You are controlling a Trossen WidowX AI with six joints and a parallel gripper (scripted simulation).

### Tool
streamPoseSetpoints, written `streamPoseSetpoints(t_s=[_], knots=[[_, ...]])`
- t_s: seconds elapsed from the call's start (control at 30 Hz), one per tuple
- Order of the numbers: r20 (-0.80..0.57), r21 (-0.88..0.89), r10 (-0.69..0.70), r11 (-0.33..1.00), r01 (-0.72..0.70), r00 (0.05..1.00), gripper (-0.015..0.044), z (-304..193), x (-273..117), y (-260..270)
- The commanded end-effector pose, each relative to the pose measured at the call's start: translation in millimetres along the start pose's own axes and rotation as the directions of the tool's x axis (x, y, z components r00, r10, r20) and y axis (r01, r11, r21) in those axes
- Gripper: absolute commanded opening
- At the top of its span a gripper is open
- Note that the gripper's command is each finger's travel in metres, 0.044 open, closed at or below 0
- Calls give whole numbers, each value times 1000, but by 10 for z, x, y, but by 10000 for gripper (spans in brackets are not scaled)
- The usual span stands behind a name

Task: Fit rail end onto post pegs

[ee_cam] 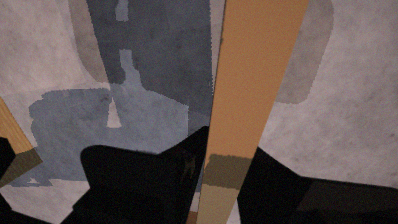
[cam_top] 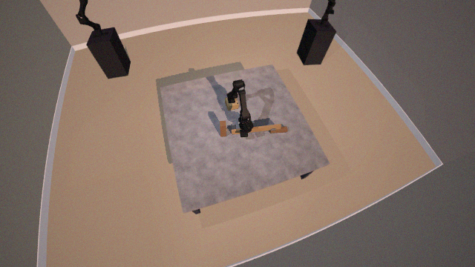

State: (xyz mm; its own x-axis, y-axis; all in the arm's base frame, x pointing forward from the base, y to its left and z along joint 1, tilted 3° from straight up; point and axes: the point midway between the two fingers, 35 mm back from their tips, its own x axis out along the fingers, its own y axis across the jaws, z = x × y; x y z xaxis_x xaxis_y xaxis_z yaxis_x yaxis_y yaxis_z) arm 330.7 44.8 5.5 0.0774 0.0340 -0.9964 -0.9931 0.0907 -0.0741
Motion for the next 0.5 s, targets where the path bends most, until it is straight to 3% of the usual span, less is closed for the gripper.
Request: streamPoseSetpoints(t_s=[0.0,0.47], knots=[[5,1,1,1000,-1,1000,6,9,3,3],[5,1,1,1000,-1,1000,0,0,-6,1]])
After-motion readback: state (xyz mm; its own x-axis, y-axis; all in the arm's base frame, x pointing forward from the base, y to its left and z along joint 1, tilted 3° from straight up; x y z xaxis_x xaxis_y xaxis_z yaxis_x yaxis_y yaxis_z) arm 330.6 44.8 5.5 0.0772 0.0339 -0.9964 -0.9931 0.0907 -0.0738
